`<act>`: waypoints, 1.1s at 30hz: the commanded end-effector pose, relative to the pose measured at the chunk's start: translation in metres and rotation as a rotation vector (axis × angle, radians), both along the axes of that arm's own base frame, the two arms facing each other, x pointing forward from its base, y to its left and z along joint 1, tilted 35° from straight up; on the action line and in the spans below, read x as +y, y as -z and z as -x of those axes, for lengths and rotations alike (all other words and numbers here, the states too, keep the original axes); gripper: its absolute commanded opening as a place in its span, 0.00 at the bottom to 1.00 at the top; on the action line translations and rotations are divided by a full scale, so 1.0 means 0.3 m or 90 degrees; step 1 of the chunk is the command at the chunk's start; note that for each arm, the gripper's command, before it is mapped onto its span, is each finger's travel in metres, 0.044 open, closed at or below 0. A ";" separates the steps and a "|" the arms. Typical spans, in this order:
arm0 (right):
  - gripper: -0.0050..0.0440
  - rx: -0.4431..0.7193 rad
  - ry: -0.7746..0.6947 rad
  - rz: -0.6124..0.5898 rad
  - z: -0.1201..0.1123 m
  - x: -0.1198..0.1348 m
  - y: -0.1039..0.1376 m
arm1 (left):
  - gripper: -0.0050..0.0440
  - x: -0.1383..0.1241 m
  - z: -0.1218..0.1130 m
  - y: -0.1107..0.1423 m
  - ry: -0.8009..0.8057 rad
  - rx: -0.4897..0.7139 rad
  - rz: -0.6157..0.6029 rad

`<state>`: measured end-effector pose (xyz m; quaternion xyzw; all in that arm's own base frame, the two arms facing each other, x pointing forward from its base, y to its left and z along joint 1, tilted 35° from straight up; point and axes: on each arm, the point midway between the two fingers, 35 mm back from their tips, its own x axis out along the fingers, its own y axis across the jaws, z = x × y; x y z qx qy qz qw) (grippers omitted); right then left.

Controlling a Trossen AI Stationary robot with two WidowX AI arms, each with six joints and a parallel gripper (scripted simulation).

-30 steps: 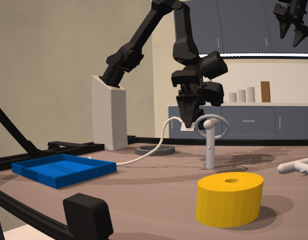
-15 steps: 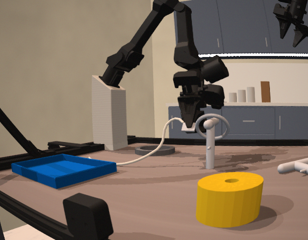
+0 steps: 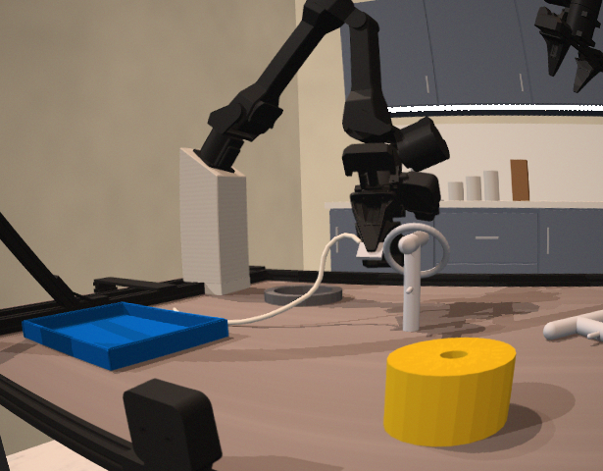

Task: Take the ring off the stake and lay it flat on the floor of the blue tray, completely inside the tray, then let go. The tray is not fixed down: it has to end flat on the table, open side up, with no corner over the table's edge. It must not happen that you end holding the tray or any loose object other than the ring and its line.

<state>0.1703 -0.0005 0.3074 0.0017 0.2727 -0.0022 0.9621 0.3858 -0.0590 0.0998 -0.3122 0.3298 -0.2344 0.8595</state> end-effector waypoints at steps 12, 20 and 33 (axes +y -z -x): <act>0.92 0.001 -0.003 0.001 0.001 0.002 0.001 | 0.10 0.031 0.010 0.014 0.020 -0.007 0.027; 0.92 0.001 -0.003 0.001 0.001 0.002 0.001 | 0.10 0.046 0.023 0.004 0.020 -0.007 0.027; 0.92 0.001 -0.003 0.001 0.001 0.002 0.001 | 0.10 0.064 0.040 -0.008 0.020 -0.007 0.027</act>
